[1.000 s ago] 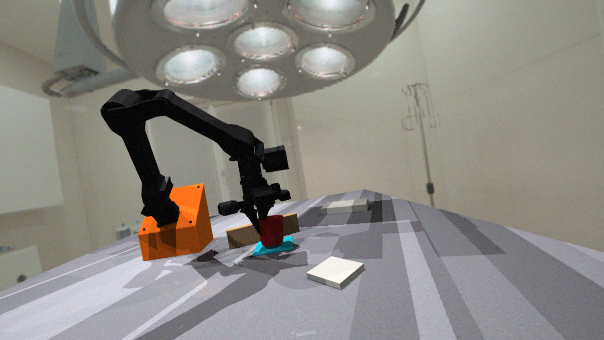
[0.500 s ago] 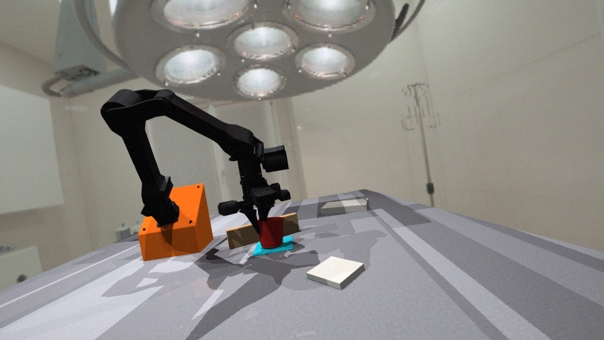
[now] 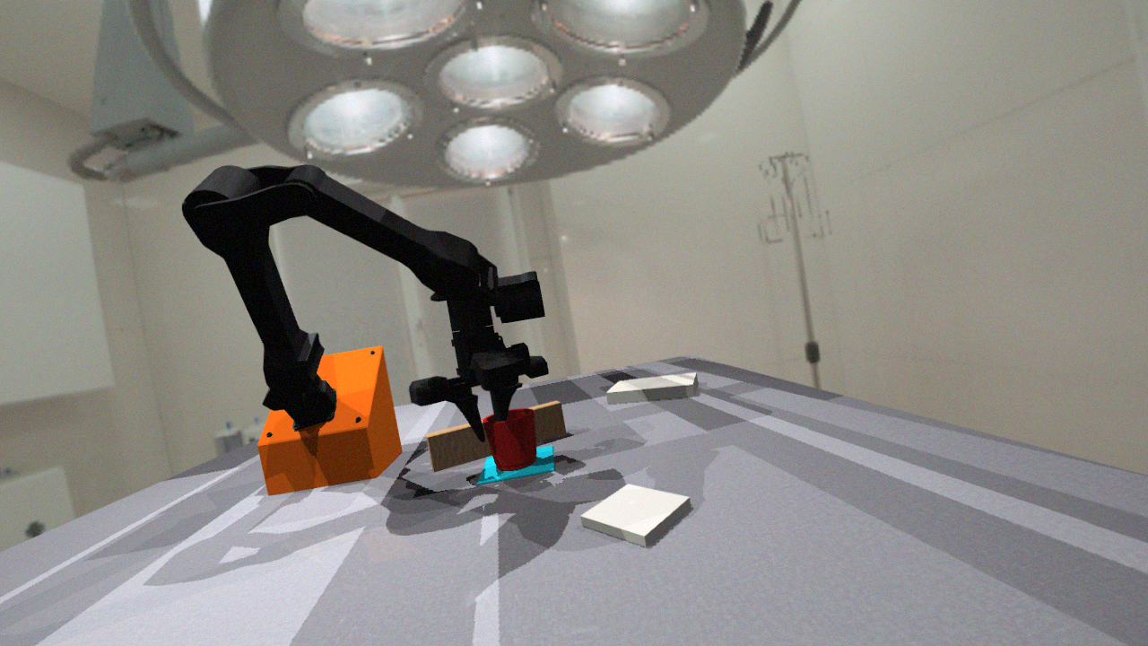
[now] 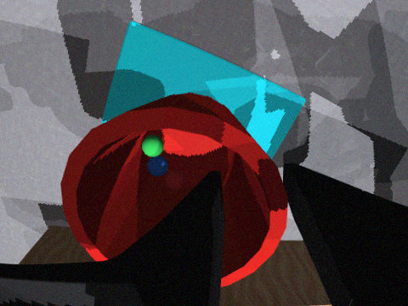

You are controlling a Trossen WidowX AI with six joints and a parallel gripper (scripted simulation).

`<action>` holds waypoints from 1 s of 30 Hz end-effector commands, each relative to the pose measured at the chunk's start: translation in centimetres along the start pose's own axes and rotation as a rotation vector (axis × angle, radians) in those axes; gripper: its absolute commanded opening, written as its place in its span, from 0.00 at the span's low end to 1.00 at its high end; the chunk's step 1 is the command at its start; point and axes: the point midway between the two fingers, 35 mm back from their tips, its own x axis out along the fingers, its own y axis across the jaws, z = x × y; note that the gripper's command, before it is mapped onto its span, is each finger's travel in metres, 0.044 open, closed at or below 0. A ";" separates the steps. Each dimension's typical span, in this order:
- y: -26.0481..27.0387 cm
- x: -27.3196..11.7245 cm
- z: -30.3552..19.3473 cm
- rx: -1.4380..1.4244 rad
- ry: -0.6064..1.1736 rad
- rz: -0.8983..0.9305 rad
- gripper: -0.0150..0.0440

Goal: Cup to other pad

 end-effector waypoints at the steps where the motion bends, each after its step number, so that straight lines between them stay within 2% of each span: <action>1: 0.2 -0.7 0.1 0.004 -0.002 0.005 0.47; 30: -0.1 -4.6 -0.4 -0.001 -0.002 0.001 0.47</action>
